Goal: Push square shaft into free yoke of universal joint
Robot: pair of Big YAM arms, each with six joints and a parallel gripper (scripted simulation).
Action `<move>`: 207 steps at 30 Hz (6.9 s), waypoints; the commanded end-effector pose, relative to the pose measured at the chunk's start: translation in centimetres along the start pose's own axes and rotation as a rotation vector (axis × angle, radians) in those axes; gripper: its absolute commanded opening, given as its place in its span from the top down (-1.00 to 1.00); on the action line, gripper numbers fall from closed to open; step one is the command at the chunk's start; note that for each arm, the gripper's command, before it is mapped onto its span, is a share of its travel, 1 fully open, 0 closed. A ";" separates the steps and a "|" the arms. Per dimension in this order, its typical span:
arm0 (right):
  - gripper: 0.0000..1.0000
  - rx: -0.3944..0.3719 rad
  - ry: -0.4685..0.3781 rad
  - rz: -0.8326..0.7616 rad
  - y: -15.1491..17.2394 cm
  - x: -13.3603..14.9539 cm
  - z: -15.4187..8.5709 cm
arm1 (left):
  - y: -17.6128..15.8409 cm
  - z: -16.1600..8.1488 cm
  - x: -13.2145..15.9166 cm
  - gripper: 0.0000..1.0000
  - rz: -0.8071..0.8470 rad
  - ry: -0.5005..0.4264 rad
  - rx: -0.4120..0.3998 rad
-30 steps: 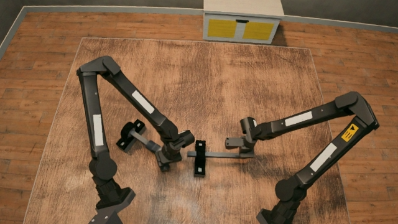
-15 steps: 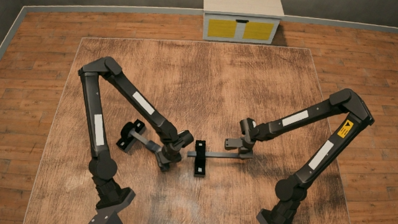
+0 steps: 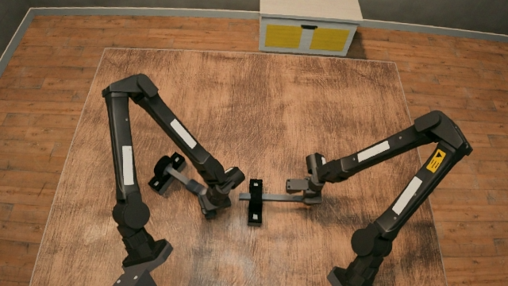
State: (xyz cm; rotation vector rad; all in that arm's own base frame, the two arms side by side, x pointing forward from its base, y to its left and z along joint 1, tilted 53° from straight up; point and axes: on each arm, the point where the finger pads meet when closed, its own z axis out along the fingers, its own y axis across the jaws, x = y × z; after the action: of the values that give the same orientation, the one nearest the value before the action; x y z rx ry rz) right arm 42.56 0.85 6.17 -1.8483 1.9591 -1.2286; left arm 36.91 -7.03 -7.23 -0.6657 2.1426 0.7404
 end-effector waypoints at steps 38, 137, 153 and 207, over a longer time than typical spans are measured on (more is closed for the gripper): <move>0.07 0.016 -0.005 0.000 -0.6 -0.1 -0.2 | -0.2 0.9 0.1 0.00 0.024 -0.008 0.020; 0.63 0.016 -0.005 0.000 -0.4 -0.1 -0.2 | -3.6 -9.5 0.7 -0.51 0.690 0.445 0.244; 0.63 0.016 -0.005 0.000 -0.4 -0.1 -0.2 | -4.9 -9.4 0.6 -0.51 1.317 0.218 0.355; 0.63 0.016 -0.005 0.000 -0.4 -0.1 -0.2 | 0.4 -3.5 0.6 -0.51 3.136 -0.008 0.021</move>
State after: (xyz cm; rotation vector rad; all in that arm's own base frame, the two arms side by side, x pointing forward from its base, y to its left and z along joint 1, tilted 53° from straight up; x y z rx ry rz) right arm 42.65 0.86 6.19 -1.8513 1.9524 -1.2309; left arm 34.98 -10.31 -5.01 -2.2398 -0.8367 -1.0520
